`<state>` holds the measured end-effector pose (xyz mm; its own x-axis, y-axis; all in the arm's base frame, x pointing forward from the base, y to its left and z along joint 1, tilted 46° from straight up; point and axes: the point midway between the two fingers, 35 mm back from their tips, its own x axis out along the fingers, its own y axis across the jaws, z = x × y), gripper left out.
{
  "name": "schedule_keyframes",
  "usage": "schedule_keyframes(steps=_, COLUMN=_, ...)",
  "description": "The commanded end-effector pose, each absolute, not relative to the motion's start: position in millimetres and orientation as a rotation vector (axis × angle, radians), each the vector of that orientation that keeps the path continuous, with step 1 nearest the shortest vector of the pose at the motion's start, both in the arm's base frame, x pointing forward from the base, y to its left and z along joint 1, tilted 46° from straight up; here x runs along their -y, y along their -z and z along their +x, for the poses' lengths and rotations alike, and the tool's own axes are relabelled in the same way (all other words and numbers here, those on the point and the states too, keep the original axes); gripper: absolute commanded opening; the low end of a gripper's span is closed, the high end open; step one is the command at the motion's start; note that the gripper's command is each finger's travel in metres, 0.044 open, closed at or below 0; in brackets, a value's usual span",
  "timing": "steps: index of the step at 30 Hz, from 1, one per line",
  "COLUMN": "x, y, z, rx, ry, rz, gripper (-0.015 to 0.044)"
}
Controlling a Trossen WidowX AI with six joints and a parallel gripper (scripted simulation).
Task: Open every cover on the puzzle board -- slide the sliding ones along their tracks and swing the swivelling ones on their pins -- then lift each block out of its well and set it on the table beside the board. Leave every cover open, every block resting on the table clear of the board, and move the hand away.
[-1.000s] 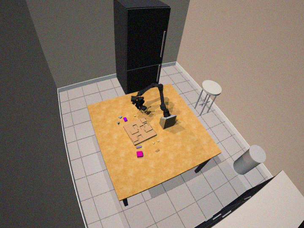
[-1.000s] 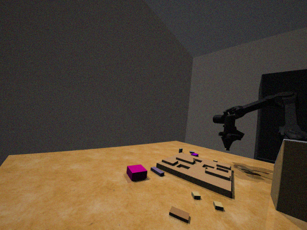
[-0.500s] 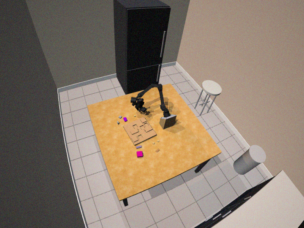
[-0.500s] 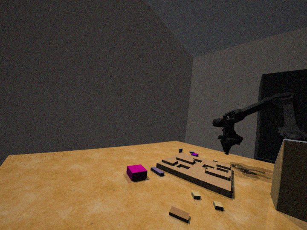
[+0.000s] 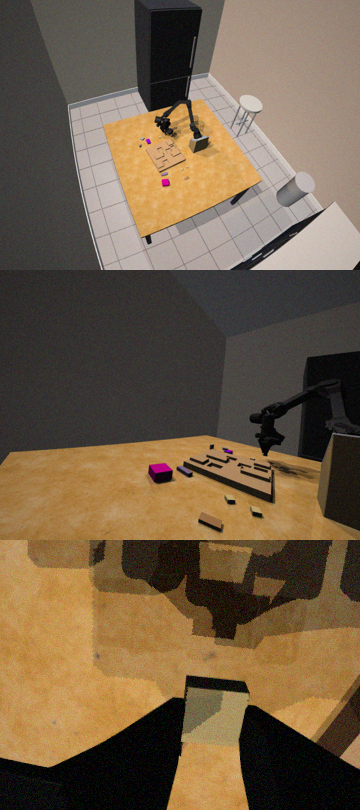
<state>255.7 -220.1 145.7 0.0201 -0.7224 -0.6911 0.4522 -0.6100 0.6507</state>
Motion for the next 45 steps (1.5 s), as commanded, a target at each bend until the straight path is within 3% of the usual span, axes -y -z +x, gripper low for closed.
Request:
schedule_keyframes(steps=1, x=223.3, y=-139.3, z=254.6, rx=0.282, ry=1.728, rz=1.429, gripper=0.0080)
schedule_keyframes(steps=26, x=250.1, y=-115.7, z=249.5, rx=0.288, ry=1.724, rz=1.421, gripper=0.0080)
schedule_keyframes(steps=39, x=249.8, y=-119.2, z=250.3, rx=0.300, ry=1.724, rz=1.424, gripper=0.0421)
schedule_keyframes(steps=45, x=237.0, y=-130.1, z=252.0, rx=0.295, ry=1.725, rz=1.427, gripper=0.0440)
